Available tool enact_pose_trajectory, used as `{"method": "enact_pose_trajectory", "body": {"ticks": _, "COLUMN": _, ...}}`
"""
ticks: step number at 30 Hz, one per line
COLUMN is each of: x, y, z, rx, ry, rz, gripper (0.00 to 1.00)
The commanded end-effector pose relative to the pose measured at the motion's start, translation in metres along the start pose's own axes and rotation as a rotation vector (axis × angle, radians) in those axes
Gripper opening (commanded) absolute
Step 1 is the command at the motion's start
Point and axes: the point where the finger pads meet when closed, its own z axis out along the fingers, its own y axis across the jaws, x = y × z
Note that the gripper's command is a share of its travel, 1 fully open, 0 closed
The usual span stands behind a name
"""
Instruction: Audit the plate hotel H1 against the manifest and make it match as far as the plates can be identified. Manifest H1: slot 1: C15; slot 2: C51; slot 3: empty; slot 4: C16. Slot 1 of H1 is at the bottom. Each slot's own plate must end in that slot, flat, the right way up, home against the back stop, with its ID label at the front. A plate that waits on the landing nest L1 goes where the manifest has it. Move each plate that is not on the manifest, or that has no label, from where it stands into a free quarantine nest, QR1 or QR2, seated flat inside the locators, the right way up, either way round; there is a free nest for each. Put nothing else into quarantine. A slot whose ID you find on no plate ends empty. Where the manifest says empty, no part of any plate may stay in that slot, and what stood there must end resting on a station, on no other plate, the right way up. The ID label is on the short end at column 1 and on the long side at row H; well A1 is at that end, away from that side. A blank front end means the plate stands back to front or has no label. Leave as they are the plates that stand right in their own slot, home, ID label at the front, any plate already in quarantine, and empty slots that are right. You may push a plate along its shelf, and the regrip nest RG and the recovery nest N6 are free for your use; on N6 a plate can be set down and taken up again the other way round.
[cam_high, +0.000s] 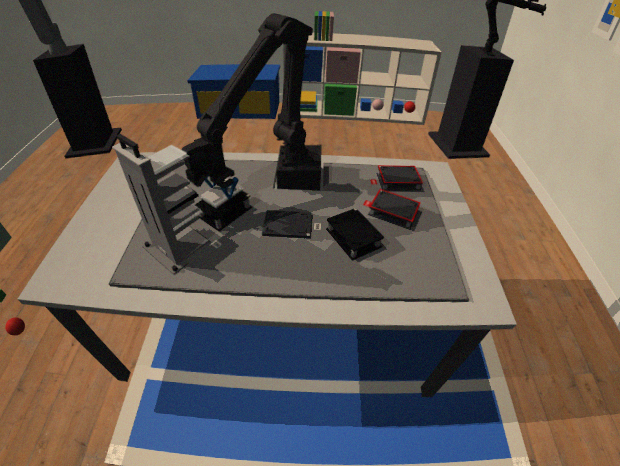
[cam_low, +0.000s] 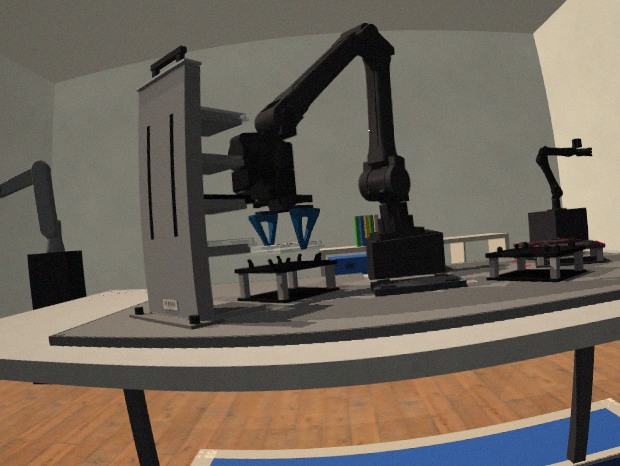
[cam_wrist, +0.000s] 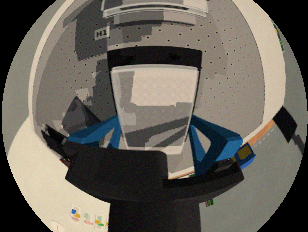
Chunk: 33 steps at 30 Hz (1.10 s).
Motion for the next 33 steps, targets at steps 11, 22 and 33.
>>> {"method": "enact_pose_trajectory", "body": {"ticks": 11, "x": -0.028, "y": -0.004, "z": -0.037, "rx": 0.016, "ry": -0.077, "rz": 0.006, "gripper": 0.86}}
{"method": "enact_pose_trajectory", "body": {"ticks": 22, "x": -0.028, "y": -0.004, "z": -0.049, "rx": 0.016, "ry": -0.079, "rz": 0.006, "gripper": 0.86}}
{"method": "enact_pose_trajectory", "body": {"ticks": 33, "x": -0.028, "y": -0.004, "z": -0.058, "rx": 0.016, "ry": -0.08, "rz": 0.005, "gripper": 0.86}}
